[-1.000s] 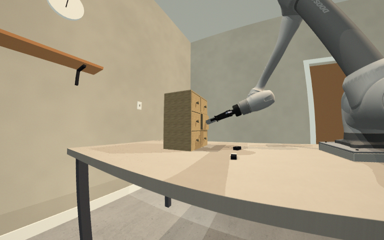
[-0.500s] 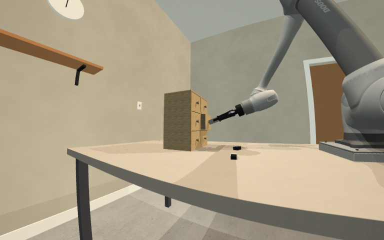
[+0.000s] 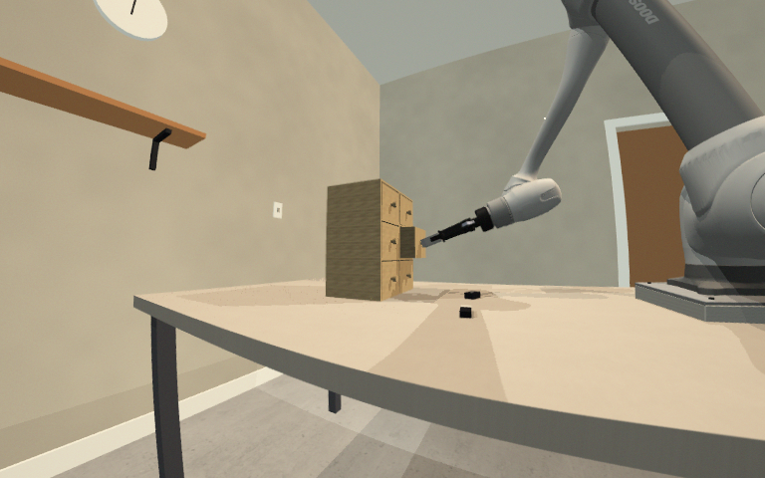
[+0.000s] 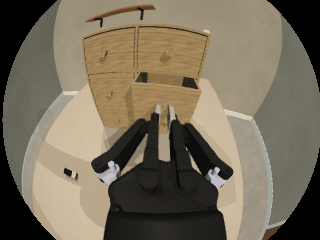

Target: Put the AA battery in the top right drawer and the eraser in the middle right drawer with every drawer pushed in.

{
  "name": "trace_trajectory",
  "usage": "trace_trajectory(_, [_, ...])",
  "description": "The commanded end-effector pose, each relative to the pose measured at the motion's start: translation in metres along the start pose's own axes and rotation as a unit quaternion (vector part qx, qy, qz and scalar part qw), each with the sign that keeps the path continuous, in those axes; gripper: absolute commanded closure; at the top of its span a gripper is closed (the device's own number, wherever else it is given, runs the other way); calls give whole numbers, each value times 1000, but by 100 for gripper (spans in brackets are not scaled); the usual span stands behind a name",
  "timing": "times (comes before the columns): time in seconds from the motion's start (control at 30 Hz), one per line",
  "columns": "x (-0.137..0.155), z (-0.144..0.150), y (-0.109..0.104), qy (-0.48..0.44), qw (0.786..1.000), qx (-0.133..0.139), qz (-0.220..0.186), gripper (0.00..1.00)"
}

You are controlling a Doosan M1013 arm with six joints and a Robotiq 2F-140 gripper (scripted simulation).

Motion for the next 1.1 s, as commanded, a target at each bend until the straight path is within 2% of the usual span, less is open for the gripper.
trace_trajectory(0.0, [1, 0, -3, 0, 1000, 0, 0, 92])
trace_trajectory(0.43, [5, 1, -15, 0, 1000, 0, 0, 92])
trace_trajectory(1.07, [6, 2, -18, 0, 1000, 0, 0, 92])
Point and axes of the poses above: the point where the finger pads meet when closed, its own y axis out along the fingers, its own z axis across the jaws, x = y × z, the point moved 5 cm from there along -y, back along the fingers, and after that the axes turned 15 degrees about y, right-handed, at the moved point
